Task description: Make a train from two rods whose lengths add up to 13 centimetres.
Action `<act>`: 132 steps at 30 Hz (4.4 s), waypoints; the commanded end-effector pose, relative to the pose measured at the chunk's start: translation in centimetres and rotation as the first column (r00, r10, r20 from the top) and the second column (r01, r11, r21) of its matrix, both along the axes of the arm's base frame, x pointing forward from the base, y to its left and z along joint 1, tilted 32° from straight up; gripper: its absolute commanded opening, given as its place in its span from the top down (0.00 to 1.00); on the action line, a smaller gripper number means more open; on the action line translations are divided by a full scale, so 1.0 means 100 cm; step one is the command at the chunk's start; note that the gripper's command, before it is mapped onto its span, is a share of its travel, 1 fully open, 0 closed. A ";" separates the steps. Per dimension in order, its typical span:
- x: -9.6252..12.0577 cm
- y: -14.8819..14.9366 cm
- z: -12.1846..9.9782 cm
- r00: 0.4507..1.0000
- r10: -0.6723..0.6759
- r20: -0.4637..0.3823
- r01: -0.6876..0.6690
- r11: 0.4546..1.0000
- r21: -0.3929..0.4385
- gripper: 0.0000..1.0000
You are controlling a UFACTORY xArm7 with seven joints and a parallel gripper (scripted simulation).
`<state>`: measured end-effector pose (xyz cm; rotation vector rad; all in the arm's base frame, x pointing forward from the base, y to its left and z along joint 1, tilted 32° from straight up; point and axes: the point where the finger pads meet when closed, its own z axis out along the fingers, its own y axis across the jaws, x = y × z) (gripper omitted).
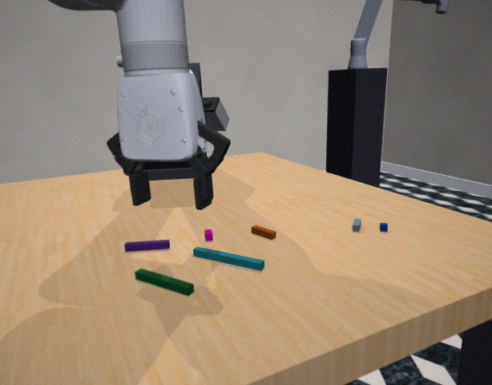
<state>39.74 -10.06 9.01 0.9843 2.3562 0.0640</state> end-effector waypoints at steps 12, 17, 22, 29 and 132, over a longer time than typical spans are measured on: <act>0.001 0.000 0.001 0.999 0.021 -0.034 -0.022 0.999 -0.027 0.00; 0.001 0.000 0.001 0.999 0.021 -0.034 -0.022 0.999 -0.027 0.00; 0.001 0.000 0.001 0.999 0.021 -0.034 -0.022 0.999 -0.027 0.00; 0.001 0.000 0.001 0.999 0.021 -0.034 -0.022 0.999 -0.027 0.00; 0.006 -0.002 0.006 0.015 -0.938 -0.345 0.750 -0.218 0.624 0.00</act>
